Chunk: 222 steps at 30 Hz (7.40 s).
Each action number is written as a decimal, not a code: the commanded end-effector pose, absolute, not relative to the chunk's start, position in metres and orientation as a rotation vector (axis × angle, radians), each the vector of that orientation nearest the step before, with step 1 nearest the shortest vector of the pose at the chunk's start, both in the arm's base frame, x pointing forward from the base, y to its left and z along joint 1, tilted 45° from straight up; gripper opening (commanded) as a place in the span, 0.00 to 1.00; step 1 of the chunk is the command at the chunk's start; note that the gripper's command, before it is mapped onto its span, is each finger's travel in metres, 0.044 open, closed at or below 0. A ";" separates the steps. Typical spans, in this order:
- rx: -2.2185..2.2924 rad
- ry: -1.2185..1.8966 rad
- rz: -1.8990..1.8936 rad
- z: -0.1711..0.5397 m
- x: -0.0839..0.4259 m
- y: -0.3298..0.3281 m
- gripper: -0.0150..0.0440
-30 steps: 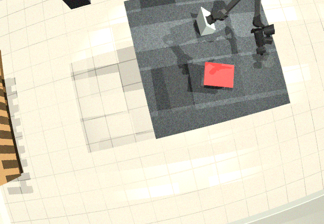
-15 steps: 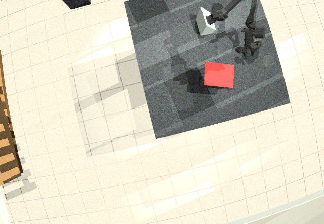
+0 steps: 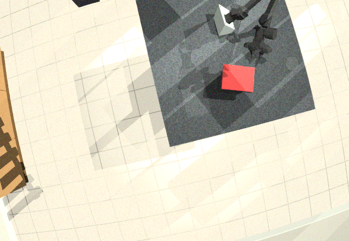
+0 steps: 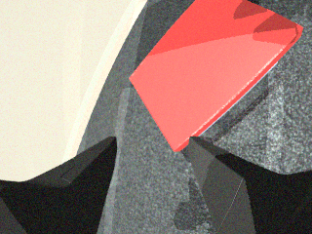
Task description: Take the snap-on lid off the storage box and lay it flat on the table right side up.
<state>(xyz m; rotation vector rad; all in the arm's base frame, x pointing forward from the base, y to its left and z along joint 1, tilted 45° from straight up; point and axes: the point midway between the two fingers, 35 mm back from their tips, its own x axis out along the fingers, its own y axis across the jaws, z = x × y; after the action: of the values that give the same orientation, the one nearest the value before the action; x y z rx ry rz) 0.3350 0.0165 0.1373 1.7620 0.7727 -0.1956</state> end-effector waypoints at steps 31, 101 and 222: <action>2.312 0.705 -0.681 0.035 0.304 0.032 0.65; 2.311 0.712 -0.674 -0.007 0.353 0.055 0.25; 2.313 0.706 -0.675 0.002 0.356 0.044 0.25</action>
<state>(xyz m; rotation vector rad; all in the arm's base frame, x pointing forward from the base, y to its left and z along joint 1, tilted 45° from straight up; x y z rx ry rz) 0.3558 0.0433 0.0033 2.3151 0.7012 -0.6714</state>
